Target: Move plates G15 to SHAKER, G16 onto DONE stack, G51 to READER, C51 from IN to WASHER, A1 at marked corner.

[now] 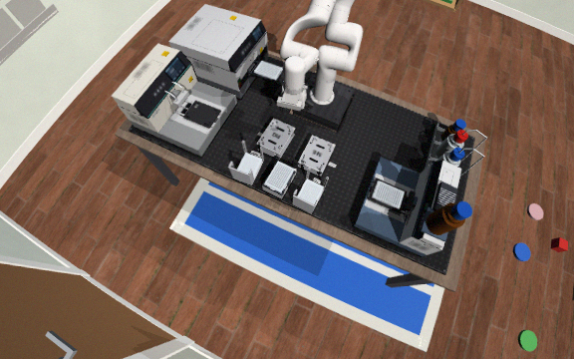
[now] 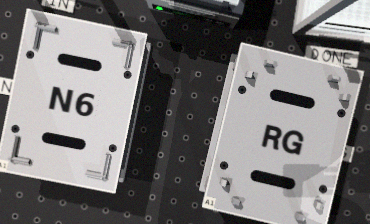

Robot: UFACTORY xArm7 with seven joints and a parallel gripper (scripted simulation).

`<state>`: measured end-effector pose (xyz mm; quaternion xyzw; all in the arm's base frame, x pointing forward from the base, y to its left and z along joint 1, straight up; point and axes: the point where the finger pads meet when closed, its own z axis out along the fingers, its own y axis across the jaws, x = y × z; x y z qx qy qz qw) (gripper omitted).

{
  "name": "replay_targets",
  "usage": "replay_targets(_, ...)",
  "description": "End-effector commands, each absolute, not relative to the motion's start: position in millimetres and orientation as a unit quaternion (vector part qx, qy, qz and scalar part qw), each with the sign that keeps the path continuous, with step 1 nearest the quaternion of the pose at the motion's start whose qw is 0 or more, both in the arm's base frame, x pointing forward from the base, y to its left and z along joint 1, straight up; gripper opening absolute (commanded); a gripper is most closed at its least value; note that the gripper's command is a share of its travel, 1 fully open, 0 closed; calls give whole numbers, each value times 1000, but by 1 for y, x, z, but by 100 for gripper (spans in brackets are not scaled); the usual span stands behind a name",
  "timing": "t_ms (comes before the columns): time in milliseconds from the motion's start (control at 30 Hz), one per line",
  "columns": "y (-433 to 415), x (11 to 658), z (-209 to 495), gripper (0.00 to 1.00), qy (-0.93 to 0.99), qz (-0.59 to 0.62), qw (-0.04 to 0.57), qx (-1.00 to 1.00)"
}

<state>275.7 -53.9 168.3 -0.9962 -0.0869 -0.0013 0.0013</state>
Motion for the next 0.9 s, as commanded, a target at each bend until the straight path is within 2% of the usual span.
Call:
replay_targets(0, -67, 271, 170, 100, -145, -4, 1, -989)
replay_targets(533, -108, 250, 170, 100, -183, -4, 0, -983)
replay_targets(700, -123, 242, 170, 100, -278, -3, 0, -960)
replay_targets(867, -137, 235, 170, 100, -278, -3, 0, -960)
